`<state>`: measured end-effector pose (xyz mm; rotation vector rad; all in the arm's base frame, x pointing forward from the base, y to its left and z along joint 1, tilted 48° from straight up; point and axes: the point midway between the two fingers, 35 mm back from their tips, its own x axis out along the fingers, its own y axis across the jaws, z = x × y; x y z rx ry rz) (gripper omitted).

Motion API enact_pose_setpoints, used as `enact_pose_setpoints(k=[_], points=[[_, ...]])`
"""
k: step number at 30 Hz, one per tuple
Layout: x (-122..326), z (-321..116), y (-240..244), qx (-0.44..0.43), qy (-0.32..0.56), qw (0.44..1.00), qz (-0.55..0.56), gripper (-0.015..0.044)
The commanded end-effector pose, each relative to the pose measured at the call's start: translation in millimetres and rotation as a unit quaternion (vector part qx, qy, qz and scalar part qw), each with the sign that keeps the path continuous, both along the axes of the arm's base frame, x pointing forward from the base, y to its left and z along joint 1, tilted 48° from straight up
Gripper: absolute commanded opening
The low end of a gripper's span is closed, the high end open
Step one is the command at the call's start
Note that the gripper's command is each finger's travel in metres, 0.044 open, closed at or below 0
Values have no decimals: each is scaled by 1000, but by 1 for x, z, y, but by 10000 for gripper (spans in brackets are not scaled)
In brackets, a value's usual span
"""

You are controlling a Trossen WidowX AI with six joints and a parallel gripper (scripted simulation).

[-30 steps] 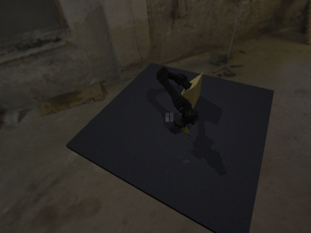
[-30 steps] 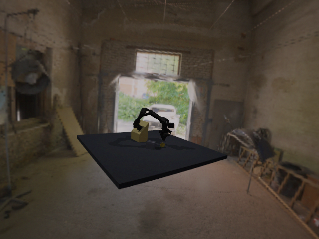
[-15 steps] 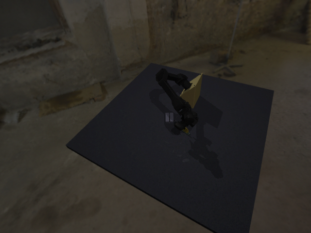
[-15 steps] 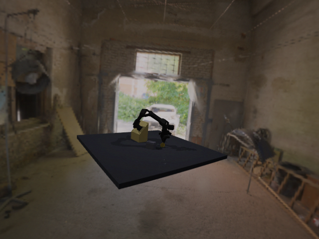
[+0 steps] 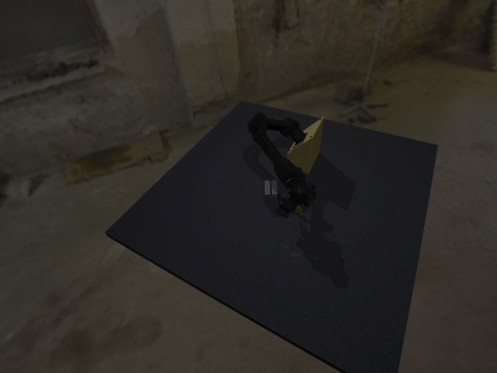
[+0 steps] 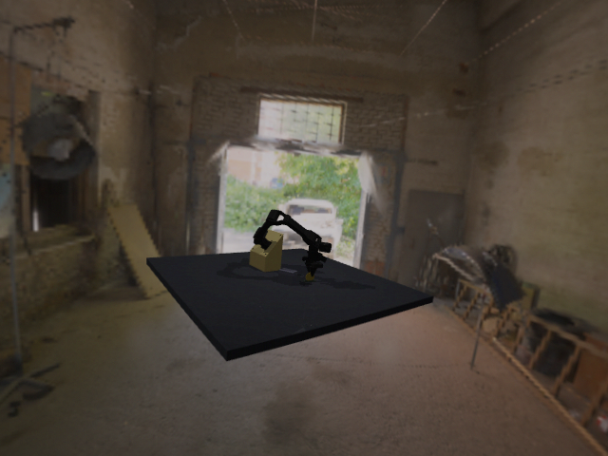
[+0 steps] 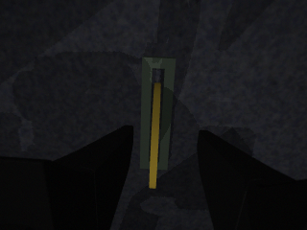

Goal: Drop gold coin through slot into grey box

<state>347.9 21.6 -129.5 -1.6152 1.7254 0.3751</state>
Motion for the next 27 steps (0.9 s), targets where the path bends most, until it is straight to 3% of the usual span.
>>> enact_pose_setpoints(k=[1, 15, 20, 27], points=[[-4, -7, -9, -5, 9, 1000, -1, 161], [-5, -17, -22, -6, 9, 1000, -1, 161], [-5, -17, -22, -6, 9, 1000, -1, 29], [-5, -17, -22, -6, 9, 1000, -1, 0]])
